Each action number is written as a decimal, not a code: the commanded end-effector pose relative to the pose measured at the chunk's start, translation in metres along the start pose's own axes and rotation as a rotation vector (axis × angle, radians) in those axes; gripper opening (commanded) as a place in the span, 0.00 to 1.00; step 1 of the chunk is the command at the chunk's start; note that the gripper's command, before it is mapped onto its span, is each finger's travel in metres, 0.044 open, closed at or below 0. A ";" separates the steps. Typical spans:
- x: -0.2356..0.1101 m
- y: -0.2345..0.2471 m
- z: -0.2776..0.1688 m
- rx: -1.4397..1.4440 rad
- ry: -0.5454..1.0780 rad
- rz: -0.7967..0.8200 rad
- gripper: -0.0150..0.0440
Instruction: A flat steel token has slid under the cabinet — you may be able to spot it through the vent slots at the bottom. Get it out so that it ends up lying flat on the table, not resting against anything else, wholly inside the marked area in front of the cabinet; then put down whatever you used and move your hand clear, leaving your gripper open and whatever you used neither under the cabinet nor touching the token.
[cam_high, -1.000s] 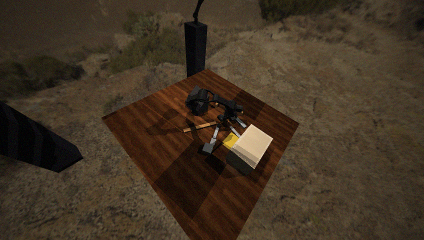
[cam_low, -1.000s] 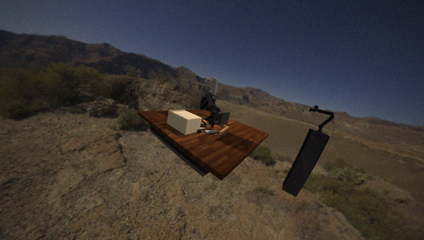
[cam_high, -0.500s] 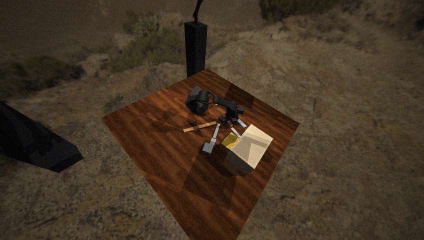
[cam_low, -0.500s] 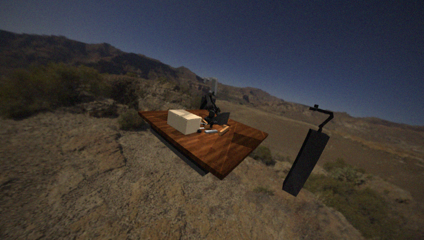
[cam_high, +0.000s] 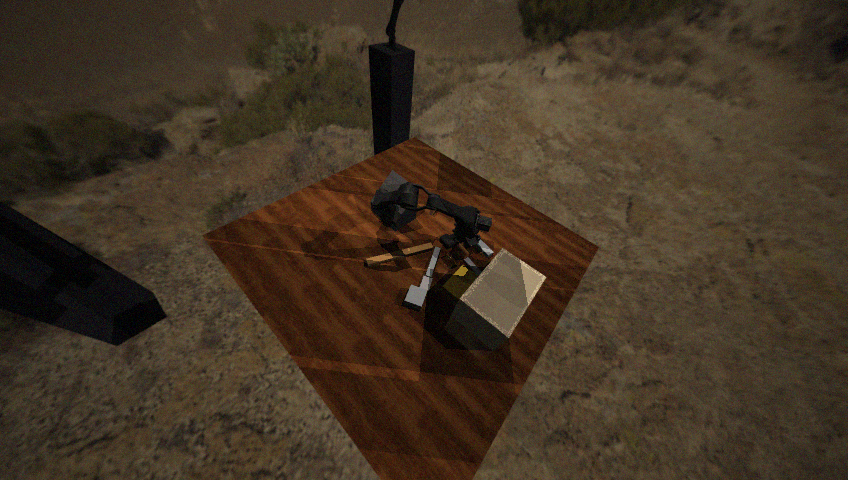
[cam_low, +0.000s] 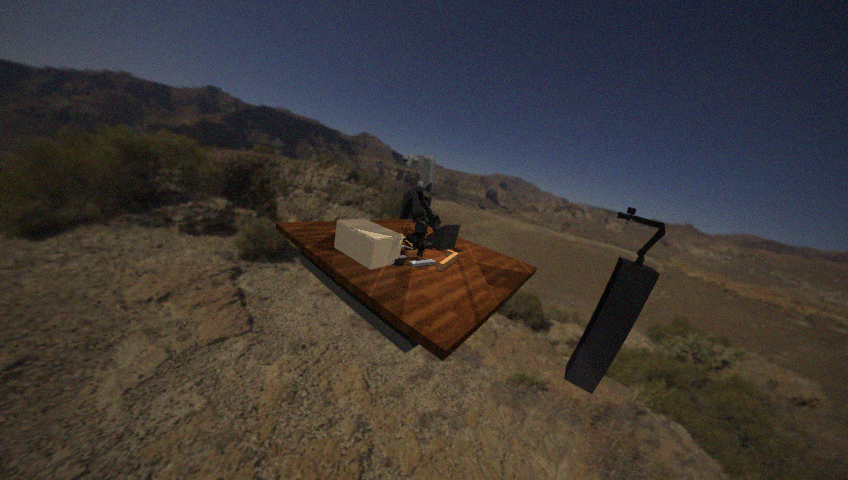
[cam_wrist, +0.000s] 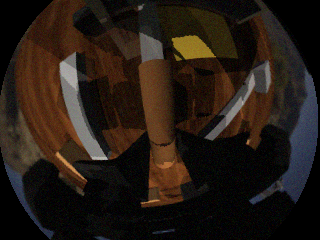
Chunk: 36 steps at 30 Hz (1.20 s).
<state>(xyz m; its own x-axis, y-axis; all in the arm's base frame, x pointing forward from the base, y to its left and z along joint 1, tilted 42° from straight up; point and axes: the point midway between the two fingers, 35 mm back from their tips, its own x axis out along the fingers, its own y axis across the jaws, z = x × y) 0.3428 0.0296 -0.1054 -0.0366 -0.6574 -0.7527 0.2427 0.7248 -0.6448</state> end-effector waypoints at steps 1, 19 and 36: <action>0.000 0.001 0.007 0.002 0.000 0.003 0.25; 0.000 0.001 0.027 0.003 -0.001 0.003 0.25; -0.001 0.001 0.044 0.003 -0.002 0.003 0.25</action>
<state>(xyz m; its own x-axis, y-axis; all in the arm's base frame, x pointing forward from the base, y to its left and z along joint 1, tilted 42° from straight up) 0.3797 0.0224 -0.1000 -0.0361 -0.6573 -0.7527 0.2450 0.7244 -0.6443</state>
